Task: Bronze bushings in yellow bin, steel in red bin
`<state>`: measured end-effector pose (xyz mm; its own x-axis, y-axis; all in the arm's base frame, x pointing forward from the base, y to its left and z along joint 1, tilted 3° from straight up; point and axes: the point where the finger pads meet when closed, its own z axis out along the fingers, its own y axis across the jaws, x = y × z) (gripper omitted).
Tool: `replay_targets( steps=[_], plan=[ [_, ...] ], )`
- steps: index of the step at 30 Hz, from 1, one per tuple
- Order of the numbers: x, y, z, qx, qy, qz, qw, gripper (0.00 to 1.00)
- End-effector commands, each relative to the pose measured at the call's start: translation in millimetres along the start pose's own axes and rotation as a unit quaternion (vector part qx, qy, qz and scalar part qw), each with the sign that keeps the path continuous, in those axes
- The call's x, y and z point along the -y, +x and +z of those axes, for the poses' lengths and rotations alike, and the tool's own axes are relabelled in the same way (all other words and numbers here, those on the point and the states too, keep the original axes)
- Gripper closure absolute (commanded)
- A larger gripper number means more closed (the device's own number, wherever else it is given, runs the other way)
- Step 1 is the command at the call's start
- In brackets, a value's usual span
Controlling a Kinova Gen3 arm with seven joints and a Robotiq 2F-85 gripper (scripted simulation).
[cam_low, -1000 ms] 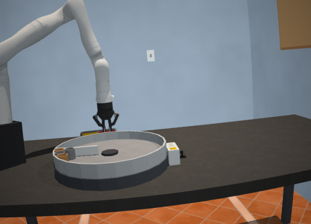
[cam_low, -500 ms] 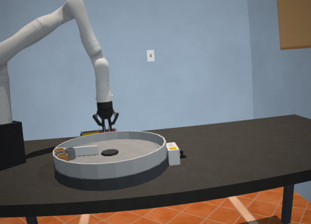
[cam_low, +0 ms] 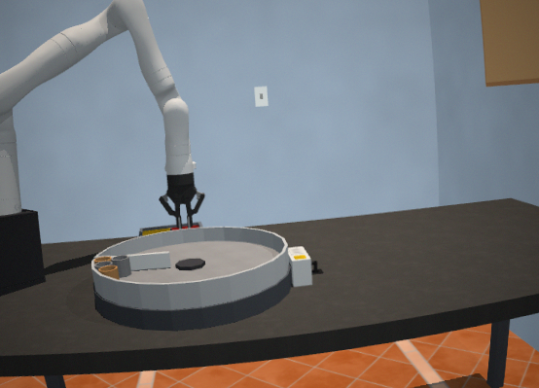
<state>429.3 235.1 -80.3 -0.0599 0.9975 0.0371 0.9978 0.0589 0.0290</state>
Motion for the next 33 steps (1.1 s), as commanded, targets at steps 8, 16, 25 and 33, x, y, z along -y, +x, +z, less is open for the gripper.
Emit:
replay_targets(
  steps=[8,16,25,33],
  plan=[
    [-3,2,-70.2,-0.003,-0.006,-0.001,1.0,0.81],
    [-3,2,-101.8,-0.003,-0.006,-0.001,1.0,0.81],
    [-3,2,-101.3,-0.003,-0.006,0.0,1.0,0.81],
    [-3,2,-101.3,-0.003,-0.006,0.0,1.0,0.81]
  ],
)
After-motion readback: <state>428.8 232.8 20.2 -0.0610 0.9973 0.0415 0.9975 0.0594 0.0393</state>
